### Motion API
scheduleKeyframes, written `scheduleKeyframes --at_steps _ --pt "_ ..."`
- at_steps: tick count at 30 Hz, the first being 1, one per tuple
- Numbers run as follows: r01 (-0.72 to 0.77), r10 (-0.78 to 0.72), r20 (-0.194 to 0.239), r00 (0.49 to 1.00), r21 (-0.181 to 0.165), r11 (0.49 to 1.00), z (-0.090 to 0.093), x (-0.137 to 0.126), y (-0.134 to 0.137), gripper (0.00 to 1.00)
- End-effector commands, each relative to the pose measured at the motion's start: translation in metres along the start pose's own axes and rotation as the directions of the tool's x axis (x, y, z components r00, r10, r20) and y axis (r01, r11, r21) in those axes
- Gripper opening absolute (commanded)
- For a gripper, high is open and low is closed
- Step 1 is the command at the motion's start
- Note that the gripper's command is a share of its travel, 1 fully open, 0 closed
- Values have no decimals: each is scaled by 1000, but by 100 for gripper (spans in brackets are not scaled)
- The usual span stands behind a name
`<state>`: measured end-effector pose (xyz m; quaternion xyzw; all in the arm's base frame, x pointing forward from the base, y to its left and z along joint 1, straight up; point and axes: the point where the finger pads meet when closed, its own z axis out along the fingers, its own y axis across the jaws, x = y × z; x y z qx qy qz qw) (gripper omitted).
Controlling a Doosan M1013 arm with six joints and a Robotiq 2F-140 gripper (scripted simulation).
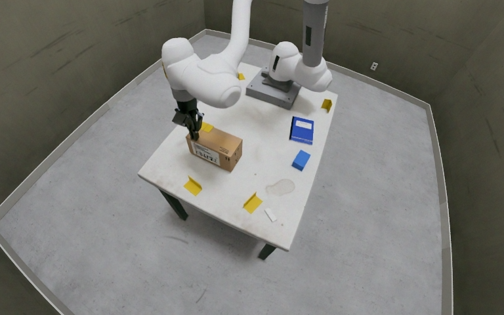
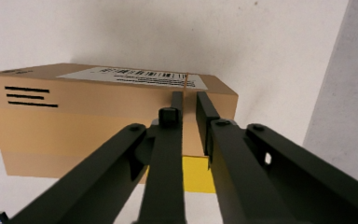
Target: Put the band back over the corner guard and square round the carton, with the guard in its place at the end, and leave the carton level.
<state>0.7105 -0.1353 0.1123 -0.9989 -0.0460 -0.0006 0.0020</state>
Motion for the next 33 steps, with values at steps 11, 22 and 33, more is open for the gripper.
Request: scheduleKeyframes --at_steps 11,22,33 --pt "0 0 -2 1000 0 1000 -1 0 0 18" --pt "0 0 -2 1000 0 1000 -2 0 0 18" --pt "0 0 -2 1000 0 1000 -10 0 0 18"
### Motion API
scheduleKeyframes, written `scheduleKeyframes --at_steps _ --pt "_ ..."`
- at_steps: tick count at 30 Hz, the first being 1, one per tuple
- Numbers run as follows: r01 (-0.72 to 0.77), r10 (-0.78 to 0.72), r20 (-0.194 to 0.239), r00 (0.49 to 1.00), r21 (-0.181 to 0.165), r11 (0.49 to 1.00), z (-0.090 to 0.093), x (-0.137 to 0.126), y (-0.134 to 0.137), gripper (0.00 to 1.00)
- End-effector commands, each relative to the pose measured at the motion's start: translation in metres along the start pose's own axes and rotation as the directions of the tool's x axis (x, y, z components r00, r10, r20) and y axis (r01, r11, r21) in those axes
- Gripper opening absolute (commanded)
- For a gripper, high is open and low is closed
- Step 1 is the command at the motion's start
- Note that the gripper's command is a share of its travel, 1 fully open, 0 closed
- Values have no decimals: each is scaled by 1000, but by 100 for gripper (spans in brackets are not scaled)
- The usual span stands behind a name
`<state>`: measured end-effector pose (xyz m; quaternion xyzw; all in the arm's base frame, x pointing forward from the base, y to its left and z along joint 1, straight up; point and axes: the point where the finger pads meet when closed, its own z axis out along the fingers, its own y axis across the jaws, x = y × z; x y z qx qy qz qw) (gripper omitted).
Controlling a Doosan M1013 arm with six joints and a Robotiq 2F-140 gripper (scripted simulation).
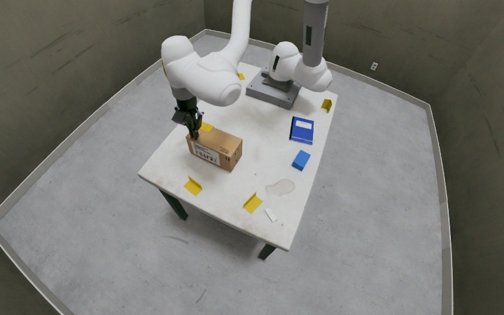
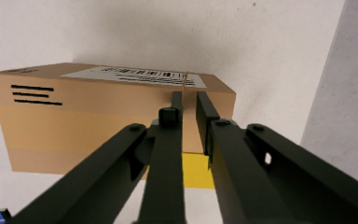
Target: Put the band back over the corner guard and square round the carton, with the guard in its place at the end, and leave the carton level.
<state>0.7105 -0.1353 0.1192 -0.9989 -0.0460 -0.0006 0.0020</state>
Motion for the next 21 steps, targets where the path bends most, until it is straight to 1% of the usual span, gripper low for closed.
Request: scheduleKeyframes --at_steps 1,9,11,21 --pt "0 0 -2 1000 0 1000 -5 0 0 18" --pt "0 0 -2 1000 0 1000 -21 0 0 18" --pt "0 0 -2 1000 0 1000 -21 0 0 18" --pt "0 0 -2 1000 0 1000 -45 0 0 18"
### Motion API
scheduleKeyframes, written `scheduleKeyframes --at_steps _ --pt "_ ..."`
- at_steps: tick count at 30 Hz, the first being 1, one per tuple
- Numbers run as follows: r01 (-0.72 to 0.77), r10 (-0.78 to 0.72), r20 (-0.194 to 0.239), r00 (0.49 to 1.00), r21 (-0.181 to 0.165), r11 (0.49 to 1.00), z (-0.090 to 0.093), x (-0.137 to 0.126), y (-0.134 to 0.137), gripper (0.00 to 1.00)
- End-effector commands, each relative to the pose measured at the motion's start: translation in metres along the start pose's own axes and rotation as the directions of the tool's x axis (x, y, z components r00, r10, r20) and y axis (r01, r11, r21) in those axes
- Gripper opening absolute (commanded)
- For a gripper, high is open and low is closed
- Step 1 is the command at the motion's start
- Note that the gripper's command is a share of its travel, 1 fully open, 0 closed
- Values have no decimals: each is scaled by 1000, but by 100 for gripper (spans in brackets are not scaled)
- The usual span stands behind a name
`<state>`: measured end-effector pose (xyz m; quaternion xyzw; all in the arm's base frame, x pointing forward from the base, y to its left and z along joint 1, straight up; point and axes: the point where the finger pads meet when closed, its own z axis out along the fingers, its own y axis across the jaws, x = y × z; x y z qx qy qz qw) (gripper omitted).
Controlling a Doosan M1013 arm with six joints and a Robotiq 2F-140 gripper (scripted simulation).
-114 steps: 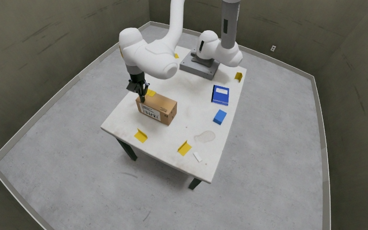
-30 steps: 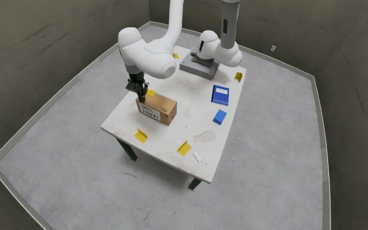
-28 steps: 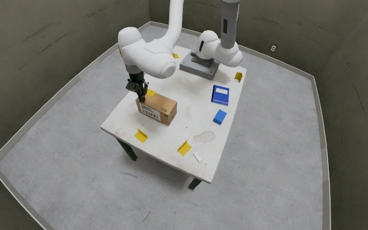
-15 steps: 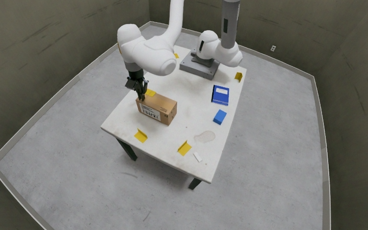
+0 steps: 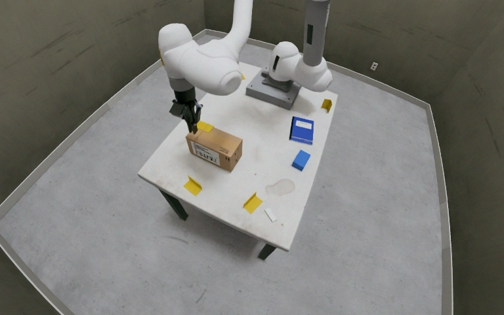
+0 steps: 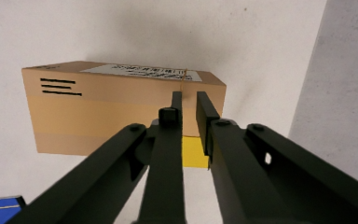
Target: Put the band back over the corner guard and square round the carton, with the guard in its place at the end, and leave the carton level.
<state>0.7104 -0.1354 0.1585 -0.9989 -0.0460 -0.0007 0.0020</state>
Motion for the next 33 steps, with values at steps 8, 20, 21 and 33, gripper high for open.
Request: scheduleKeyframes --at_steps 8,20,21,33 --pt "0 0 -1 1000 0 1000 -18 0 0 18" --pt "0 0 -1 1000 0 1000 -32 0 0 18" --pt "0 0 -1 1000 0 1000 -32 0 0 18" --pt "0 0 -1 1000 0 1000 -33 0 0 18"
